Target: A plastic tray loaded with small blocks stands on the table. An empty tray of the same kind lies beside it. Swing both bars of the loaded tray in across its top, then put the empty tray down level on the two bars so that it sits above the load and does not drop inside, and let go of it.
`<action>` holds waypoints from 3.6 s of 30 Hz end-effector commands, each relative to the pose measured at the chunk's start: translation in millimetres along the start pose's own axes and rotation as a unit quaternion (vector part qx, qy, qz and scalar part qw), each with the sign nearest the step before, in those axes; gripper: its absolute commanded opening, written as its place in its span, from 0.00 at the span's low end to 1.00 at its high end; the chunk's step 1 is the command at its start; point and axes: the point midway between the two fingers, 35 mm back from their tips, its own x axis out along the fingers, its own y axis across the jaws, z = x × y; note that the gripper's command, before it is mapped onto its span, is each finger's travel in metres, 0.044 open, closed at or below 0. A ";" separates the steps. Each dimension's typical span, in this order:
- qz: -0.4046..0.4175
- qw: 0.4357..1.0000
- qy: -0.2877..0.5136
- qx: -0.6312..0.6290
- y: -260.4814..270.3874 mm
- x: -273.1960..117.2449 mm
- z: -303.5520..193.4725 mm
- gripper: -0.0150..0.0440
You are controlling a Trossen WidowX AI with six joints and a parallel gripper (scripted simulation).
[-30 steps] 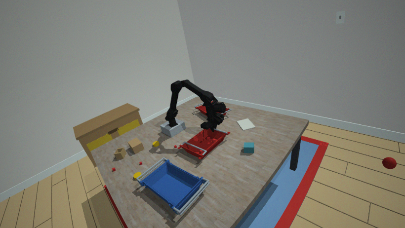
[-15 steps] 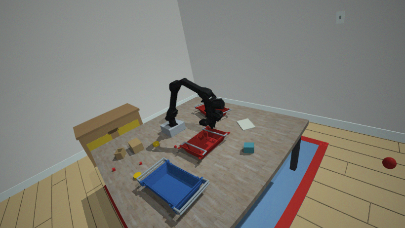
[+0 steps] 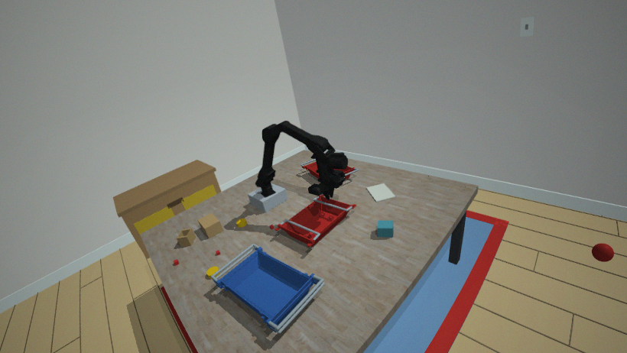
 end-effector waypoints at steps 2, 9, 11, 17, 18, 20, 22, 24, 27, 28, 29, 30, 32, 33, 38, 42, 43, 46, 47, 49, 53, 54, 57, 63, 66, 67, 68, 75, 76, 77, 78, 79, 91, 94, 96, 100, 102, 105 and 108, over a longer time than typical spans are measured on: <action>0.000 1.000 -0.001 0.000 -0.1 0.4 0.4 0.41; 0.000 1.000 -0.001 0.000 -0.1 0.4 0.4 0.27; 0.000 1.000 -0.001 0.000 -0.1 0.4 0.4 0.25; 0.000 1.000 -0.001 0.000 -0.1 0.4 0.4 0.25; 0.000 1.000 -0.001 0.000 -0.1 0.4 0.4 0.25; 0.000 1.000 -0.001 0.000 -0.1 0.4 0.4 0.25; 0.000 1.000 0.000 0.000 0.0 0.0 0.0 0.25; 0.000 1.000 0.000 0.000 0.0 0.0 0.0 0.25; 0.000 1.000 0.000 0.000 0.0 0.0 0.0 0.25; 0.000 1.000 0.000 0.000 0.0 0.0 0.0 0.25; 0.000 1.000 0.000 0.000 0.0 0.0 0.0 0.25; 0.000 1.000 0.000 0.000 0.0 0.0 0.0 0.25; 0.000 1.000 0.000 0.000 0.0 0.0 0.0 0.25; 0.000 1.000 0.000 0.000 0.0 0.0 0.0 0.25; 0.000 1.000 0.000 0.000 0.0 0.0 0.0 0.25; 0.000 1.000 0.000 0.000 0.0 0.0 0.0 0.25; 0.000 1.000 0.000 0.000 0.0 0.0 0.0 0.25; 0.000 1.000 0.000 0.000 0.0 0.0 0.0 0.25; 0.000 1.000 0.000 0.000 0.0 0.0 0.0 0.25; 0.000 1.000 0.000 0.000 0.0 0.0 0.0 0.25; 0.000 1.000 0.000 0.000 0.0 0.0 0.0 0.25; 0.000 1.000 0.000 0.000 0.0 0.0 0.0 0.25; 0.000 1.000 0.000 0.000 0.0 0.0 0.0 0.25; 0.000 1.000 0.000 0.000 0.0 0.0 0.0 0.25; 0.000 1.000 0.000 0.000 0.0 0.0 0.0 0.25; 0.000 1.000 0.000 0.000 0.0 0.0 0.0 0.25; 0.000 1.000 0.000 0.000 0.0 0.0 0.0 0.25; 0.000 1.000 0.000 0.000 0.0 0.0 0.0 0.43; 0.000 1.000 0.000 0.000 0.0 0.0 0.0 0.48; 0.000 1.000 0.000 0.000 0.0 0.0 0.0 0.52; 0.000 1.000 0.000 0.000 0.1 -2.1 0.5 0.57; 0.000 1.000 -0.001 0.000 0.3 -6.4 1.6 0.61; 0.005 1.000 -0.026 0.000 -0.8 -143.8 -1.6 1.00; 0.006 1.000 -0.022 0.005 12.6 -110.6 2.4 1.00; 0.009 1.000 -0.019 0.018 44.0 -102.9 -10.1 1.00; 0.014 0.999 -0.012 0.044 100.3 -87.8 -43.0 1.00; 0.016 0.998 -0.008 0.057 126.1 -80.1 -63.7 1.00; 0.017 0.997 -0.003 0.076 159.6 -68.7 -98.3 1.00; 0.017 0.995 0.002 0.094 185.5 -58.1 -134.2 1.00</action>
